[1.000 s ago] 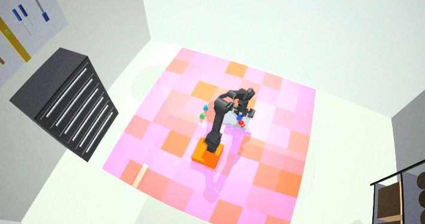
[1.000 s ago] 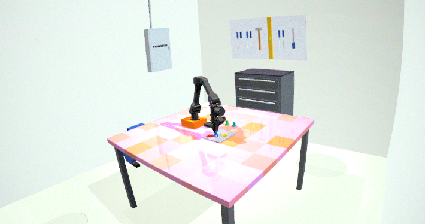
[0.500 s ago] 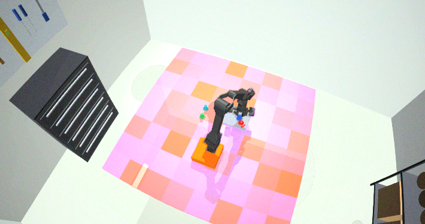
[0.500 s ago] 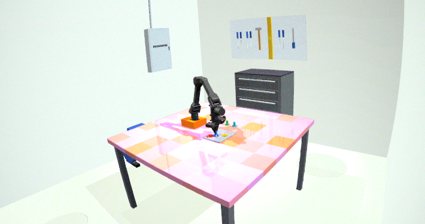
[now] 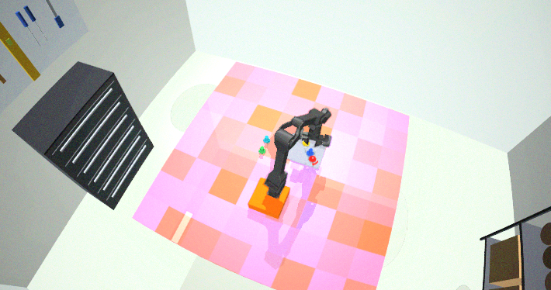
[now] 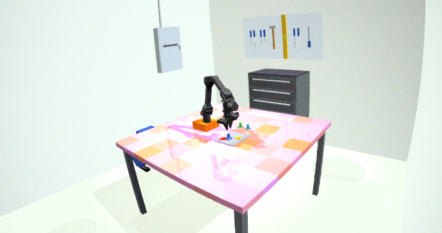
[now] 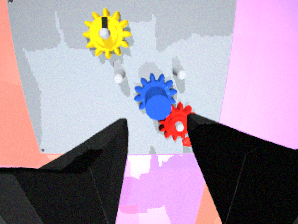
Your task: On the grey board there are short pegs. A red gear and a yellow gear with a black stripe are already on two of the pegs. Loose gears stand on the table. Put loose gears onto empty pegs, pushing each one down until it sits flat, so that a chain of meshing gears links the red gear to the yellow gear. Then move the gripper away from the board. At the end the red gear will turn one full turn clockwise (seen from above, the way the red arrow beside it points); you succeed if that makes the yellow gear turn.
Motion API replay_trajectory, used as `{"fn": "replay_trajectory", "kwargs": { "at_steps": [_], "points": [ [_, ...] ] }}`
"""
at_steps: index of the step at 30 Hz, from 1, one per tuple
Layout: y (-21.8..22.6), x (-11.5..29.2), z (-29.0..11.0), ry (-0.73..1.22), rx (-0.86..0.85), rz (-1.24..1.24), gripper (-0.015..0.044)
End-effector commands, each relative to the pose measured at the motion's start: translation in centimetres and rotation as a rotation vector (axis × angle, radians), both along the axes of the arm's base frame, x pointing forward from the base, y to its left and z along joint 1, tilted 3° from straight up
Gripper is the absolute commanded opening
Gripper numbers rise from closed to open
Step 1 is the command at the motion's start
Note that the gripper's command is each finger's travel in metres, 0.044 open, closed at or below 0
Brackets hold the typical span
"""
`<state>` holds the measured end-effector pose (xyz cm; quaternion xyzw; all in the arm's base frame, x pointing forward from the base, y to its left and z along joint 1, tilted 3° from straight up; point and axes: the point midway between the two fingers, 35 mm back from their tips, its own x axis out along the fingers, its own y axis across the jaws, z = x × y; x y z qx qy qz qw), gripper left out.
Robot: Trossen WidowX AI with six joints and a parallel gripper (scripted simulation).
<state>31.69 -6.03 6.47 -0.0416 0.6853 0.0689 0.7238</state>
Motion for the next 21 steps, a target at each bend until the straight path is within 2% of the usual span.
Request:
{"fn": "replay_trajectory", "kwargs": {
  "at_steps": [1, 6, 9, 21],
  "points": [
    [3.4, 0.6, -0.1, 0.010, 0.007, -0.076, 0.0245],
    [11.3, 0.7, 0.2, 0.023, 0.022, -0.289, 0.0376],
    [14.2, 0.3, 0.3, 0.029, 0.027, -0.365, 0.0440],
    [24.4, -3.2, 0.8, 0.051, 0.051, -0.639, 0.0440]
  ]
}}
